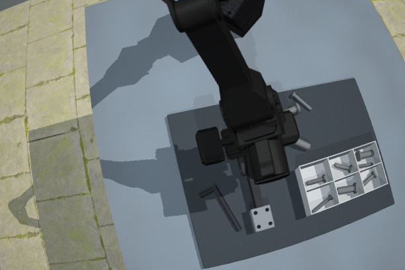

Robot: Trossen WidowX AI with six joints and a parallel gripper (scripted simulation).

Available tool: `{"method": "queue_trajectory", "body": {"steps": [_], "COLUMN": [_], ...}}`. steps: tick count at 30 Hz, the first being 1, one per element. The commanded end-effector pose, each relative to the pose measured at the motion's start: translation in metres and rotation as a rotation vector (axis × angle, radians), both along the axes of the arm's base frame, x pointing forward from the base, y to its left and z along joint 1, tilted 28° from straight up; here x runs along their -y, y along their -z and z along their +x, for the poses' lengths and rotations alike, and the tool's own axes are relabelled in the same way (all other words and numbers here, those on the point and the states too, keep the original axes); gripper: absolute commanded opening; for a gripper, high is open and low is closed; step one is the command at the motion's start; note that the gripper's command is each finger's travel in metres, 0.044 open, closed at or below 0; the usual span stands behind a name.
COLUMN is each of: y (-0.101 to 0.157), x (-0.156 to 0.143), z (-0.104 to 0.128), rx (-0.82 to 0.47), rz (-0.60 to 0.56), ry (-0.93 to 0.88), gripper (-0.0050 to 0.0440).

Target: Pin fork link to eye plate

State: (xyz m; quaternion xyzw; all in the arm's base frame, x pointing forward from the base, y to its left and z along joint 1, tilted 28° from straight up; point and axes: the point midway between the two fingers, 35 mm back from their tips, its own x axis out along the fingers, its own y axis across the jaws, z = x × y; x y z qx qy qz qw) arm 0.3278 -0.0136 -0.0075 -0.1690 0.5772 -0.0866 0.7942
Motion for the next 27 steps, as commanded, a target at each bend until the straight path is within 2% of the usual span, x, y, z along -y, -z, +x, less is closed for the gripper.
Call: {"method": "queue_trajectory", "body": {"steps": [1,16,27], "y": [-0.005,-0.005,0.001], "x": [-0.002,-0.002,0.000], "z": [0.011,0.011,-0.002], "rx": [0.035,0.035,0.035], "rz": [0.011,0.011,0.011], "ry": [-0.005,-0.005,-0.005], "gripper": [0.0100,0.0100,0.0100]}}
